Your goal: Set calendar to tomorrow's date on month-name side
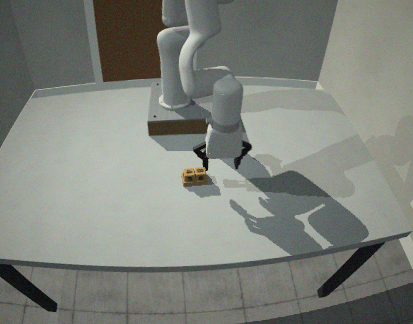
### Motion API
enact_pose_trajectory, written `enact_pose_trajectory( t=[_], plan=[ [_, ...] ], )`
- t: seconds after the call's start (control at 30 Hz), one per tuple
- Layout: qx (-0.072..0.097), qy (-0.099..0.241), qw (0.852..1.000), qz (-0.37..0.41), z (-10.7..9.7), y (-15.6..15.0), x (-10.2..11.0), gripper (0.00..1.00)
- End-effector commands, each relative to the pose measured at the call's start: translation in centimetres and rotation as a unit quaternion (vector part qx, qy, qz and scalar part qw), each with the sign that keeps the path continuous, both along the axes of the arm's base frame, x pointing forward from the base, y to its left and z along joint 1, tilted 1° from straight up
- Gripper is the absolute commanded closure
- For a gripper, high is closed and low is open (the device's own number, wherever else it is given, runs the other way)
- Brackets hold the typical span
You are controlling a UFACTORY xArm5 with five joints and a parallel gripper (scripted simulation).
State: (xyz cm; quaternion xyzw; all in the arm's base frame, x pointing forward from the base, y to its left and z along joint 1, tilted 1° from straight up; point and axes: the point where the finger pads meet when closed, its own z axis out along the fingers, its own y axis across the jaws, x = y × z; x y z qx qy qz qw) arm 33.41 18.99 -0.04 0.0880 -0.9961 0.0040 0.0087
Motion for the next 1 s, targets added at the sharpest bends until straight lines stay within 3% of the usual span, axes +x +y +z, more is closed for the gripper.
enact_pose_trajectory(
  t=[0.0,0.17,0.33,0.43,0.73,0.9,0.97],
  plan=[
    [0.000,0.000,1.000,-0.013,0.0,0.3,0.7,0.00],
    [-0.001,0.000,0.999,-0.044,0.0,0.4,0.8,0.00],
    [-0.002,-0.001,0.991,-0.137,0.0,0.7,1.4,0.00],
    [-0.002,-0.001,0.990,-0.140,0.0,1.4,2.7,0.00],
    [-0.003,-0.002,0.985,-0.174,0.0,1.5,3.1,0.00],
    [-0.004,-0.002,0.964,-0.266,0.0,1.8,3.6,0.00],
    [-0.005,-0.002,0.963,-0.268,-0.1,2.4,4.6,0.00]
  ],
)
